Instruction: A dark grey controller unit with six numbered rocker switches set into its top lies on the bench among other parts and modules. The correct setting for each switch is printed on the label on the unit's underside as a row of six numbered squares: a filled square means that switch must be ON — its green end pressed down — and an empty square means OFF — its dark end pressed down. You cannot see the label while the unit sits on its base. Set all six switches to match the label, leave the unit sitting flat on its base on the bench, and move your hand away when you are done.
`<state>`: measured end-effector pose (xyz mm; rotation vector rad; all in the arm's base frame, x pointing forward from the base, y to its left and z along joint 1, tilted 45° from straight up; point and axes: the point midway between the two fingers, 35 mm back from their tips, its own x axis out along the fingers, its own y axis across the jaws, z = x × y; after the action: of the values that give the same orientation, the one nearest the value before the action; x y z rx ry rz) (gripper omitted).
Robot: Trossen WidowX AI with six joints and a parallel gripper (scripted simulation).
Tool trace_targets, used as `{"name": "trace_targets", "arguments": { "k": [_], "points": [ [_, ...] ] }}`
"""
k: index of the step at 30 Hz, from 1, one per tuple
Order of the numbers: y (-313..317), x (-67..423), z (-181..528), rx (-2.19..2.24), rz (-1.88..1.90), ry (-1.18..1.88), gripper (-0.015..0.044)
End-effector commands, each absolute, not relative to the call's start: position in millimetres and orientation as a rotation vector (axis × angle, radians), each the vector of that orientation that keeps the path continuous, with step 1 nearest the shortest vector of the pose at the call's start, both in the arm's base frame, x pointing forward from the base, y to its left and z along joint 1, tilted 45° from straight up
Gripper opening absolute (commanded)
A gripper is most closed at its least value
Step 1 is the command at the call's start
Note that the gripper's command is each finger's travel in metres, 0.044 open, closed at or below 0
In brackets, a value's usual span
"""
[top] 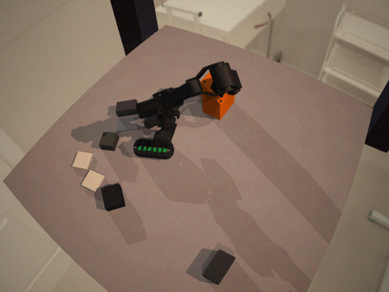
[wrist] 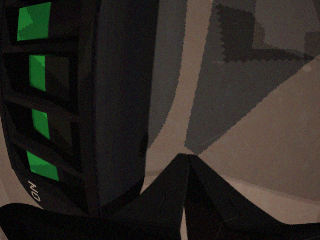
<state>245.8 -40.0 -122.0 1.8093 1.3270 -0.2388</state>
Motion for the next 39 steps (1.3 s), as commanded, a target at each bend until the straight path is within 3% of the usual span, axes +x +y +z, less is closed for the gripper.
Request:
{"name": "trace_targets", "arguments": {
  "k": [1,39],
  "points": [
    [-39.2,247.3,-121.1,1.814,-0.238,1.326,0.0],
    [-35.8,264.0,-114.3,1.815,-0.237,1.326,0.0]
  ]
}}
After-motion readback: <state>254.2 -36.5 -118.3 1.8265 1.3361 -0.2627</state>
